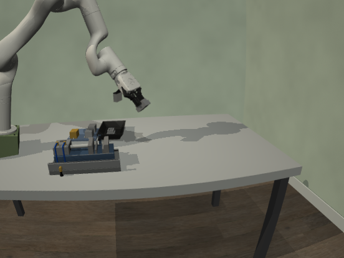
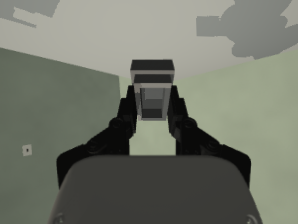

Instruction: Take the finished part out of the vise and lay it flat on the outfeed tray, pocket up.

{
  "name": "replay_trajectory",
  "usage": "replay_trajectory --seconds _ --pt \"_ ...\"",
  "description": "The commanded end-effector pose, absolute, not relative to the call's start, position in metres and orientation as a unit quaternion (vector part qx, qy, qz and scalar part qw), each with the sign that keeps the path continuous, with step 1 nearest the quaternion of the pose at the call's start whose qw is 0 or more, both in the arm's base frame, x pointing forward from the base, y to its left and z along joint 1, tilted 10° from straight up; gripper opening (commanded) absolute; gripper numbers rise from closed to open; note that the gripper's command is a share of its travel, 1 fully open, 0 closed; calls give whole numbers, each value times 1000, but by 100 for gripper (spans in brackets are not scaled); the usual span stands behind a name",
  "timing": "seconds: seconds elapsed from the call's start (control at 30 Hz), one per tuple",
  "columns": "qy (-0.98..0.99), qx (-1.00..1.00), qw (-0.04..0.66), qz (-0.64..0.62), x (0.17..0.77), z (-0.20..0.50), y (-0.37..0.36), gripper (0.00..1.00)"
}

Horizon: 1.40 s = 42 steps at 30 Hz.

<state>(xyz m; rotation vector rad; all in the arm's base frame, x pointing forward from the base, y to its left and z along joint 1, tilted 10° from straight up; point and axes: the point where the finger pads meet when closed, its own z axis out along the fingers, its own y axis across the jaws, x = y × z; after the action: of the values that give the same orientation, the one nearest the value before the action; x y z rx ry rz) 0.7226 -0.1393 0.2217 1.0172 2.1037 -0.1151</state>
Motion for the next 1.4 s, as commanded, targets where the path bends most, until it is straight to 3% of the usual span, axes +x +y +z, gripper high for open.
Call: replay_trajectory --seconds 0.0,1.37 --pt "812 467 346 -59 711 215 -125 0" --pt "700 695 163 12 653 174 1 0"
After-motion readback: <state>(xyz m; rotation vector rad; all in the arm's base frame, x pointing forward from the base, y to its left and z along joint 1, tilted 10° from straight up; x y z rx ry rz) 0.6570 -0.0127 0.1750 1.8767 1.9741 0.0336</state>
